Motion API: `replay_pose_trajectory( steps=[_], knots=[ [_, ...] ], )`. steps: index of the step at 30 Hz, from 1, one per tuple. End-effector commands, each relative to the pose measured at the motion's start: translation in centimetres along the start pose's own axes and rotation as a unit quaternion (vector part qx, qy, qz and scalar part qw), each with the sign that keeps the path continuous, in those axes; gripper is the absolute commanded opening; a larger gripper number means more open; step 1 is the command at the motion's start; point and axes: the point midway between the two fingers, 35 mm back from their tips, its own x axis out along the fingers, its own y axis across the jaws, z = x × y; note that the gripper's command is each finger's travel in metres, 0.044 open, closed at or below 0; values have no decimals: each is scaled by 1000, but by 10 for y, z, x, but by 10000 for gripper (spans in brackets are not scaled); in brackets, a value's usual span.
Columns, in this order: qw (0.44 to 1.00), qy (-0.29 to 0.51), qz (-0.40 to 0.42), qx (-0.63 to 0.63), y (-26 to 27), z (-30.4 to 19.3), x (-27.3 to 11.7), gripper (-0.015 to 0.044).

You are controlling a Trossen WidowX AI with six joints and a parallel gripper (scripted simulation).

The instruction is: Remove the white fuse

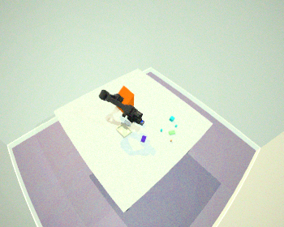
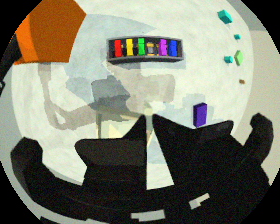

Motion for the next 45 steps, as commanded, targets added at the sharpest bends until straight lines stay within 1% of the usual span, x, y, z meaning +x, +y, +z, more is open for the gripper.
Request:
replay_pose_trajectory(
  steps=[1, 10, 15, 41, 45],
  knots=[
    [1000, 4, 1, 0, 12, -25, 0, 0],
    [1000, 14, 7, 1, 46, -73, -2, 0],
    [1000, 15, 7, 1, 46, -74, -1, 0],
    [1000, 16, 7, 1, 47, -76, 38, 0],
    [1000, 18, 7, 2, 46, -76, 34, 105]
  ],
)
